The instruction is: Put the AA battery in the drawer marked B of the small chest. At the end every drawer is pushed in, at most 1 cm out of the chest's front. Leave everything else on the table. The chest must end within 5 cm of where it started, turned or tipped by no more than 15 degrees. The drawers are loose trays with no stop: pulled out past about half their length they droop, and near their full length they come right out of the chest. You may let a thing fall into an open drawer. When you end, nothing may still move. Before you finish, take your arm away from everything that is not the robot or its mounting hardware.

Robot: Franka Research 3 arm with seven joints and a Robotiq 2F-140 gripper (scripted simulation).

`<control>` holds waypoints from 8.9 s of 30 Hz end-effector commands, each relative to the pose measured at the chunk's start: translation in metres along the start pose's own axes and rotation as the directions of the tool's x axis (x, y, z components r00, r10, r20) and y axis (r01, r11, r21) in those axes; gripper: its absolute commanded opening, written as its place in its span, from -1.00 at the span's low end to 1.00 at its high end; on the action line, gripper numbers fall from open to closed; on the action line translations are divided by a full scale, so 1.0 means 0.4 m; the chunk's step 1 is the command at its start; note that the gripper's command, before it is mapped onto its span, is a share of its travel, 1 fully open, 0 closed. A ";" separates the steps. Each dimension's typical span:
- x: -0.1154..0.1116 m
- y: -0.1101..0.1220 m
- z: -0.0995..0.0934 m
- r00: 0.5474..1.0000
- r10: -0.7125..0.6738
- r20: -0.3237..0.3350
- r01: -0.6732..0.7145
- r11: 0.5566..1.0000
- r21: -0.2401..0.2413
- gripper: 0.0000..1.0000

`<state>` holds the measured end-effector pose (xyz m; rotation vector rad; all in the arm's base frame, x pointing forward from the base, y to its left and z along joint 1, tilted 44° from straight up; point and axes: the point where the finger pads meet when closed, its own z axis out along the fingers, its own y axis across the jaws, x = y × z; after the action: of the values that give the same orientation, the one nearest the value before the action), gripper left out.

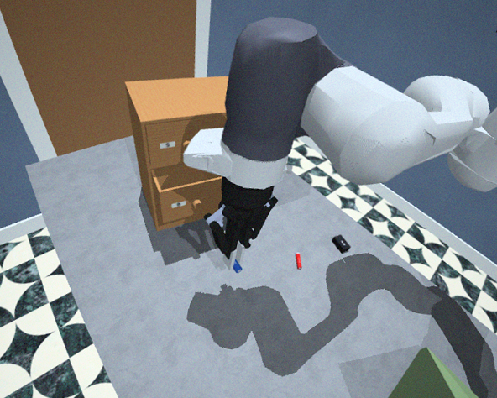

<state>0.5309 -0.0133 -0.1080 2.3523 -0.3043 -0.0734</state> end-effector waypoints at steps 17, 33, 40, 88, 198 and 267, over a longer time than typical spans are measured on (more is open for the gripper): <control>0.004 -0.003 -0.069 0.994 0.113 -0.007 -0.113 0.994 0.002 -0.89; 0.003 -0.003 -0.243 0.994 0.113 -0.007 -0.113 0.994 0.002 -0.89; 0.002 -0.003 -0.304 0.994 0.113 -0.007 -0.113 0.994 0.002 -0.89; -0.013 -0.005 -0.322 0.950 0.108 -0.293 -0.113 0.994 0.002 -0.89; 0.311 0.032 -0.293 0.333 0.040 -0.942 -0.113 0.994 0.002 -0.89; 0.372 0.033 -0.296 0.333 0.040 -0.942 -0.113 0.994 0.002 -0.89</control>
<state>0.6888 0.0215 -0.0074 1.8907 0.1856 1.3150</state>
